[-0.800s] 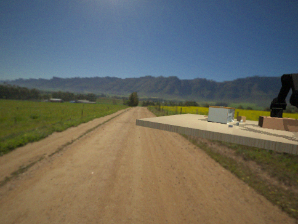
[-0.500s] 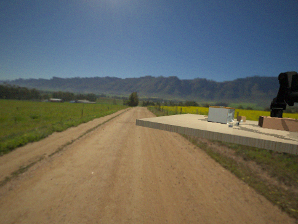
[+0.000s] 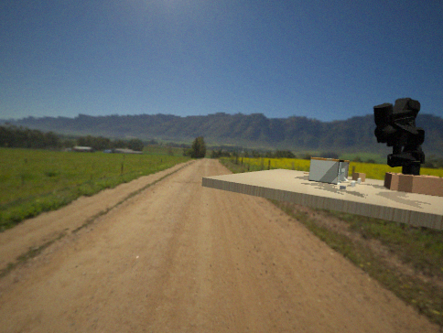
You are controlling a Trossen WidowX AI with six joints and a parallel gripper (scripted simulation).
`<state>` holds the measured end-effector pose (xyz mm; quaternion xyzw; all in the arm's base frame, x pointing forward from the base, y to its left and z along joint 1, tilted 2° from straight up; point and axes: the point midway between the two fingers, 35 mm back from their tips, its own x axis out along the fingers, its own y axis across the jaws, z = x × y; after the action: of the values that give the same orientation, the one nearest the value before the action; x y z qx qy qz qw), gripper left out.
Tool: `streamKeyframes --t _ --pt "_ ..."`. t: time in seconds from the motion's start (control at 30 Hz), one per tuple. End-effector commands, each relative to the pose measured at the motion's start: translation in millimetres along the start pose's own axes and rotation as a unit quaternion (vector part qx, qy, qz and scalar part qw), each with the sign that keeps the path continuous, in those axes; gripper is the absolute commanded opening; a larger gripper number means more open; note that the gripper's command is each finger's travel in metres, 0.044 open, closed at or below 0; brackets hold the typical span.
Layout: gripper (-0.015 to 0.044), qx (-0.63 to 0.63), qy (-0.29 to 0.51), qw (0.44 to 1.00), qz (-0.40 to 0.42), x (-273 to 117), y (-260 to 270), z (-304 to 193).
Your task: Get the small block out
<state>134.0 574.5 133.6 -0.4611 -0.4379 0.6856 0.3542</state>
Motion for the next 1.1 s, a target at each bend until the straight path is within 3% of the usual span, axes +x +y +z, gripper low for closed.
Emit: streamKeyframes --t 0.0,0.23,0.5,0.73,1.07 --pt "0.04 0.077 0.073 0.994 0.036 -33.9 12.7 -37.9" --pt "0.04 0.226 0.221 0.944 0.098 -121.3 43.7 -97.9" --pt "0.04 0.385 0.383 0.824 0.164 -244.8 91.6 -127.4" --pt "0.04 0.496 0.499 0.677 0.214 -355.4 132.4 -110.5" --pt "0.04 0.578 0.602 0.456 0.308 -488.0 179.4 -43.3"
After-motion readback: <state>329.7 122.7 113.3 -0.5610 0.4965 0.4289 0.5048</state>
